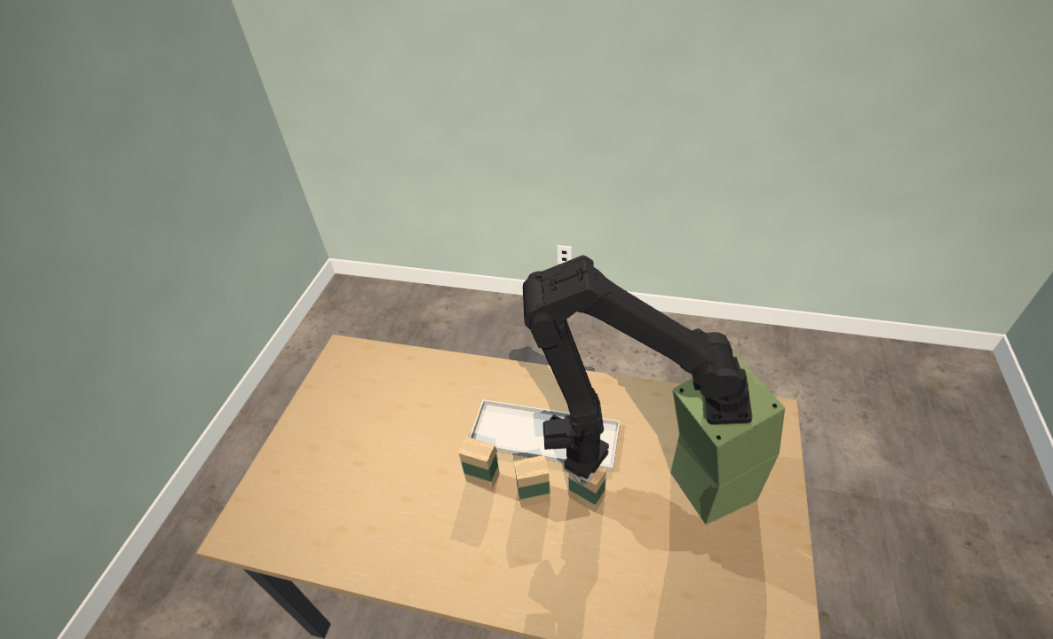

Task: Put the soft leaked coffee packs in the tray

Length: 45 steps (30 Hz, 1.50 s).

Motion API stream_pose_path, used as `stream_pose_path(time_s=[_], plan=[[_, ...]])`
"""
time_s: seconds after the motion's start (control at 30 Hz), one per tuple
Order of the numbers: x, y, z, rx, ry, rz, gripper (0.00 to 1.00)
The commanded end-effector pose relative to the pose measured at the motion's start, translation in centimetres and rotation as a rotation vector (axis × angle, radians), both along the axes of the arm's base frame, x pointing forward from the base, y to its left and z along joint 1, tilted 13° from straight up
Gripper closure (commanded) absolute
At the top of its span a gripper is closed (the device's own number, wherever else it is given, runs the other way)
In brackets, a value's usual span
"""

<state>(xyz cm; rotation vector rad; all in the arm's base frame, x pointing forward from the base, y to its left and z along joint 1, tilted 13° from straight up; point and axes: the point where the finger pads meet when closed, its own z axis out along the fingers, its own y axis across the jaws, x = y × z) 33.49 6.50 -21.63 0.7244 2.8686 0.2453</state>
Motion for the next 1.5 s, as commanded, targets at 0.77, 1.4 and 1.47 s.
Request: stream_pose_path(time_s=[0.77,1.4,1.47], plan=[[-0.18,0.39,-0.73,-0.001,0.010,0.006,0.74],[-0.18,0.39,-0.73,-0.001,0.010,0.006,0.74],[-0.19,0.39,-0.73,-0.001,0.010,0.007,0.21]])
